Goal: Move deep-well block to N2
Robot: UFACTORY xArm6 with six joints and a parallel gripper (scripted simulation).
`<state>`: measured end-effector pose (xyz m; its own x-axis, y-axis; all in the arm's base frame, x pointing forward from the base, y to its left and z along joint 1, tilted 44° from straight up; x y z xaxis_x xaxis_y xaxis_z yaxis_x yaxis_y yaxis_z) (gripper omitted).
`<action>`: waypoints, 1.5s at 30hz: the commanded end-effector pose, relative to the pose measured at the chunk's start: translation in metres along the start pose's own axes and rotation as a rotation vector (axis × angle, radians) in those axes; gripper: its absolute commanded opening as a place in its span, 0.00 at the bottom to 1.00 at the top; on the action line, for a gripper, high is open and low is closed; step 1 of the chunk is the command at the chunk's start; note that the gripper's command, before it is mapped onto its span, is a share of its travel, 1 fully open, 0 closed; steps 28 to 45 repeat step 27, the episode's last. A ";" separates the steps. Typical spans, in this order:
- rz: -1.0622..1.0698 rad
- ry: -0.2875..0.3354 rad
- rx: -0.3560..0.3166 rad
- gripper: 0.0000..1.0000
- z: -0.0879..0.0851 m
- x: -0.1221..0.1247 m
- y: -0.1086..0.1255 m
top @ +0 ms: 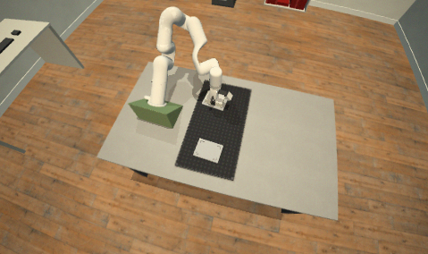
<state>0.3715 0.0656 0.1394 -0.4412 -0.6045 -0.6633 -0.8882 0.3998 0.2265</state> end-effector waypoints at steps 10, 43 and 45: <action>-0.001 -0.001 0.002 1.00 -0.001 -0.001 -0.001; -0.001 -0.001 0.002 1.00 -0.009 -0.001 -0.001; -0.001 -0.001 0.002 1.00 -0.009 -0.001 -0.001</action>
Point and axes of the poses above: the point where the finger pads meet when closed, its own z axis out along the fingers, its own x axis across the jaws, y = z × x, the point moved 6 cm from there along -z, back along the fingers, and after that the axes turned 15 degrees about z, right-handed, at the moved point
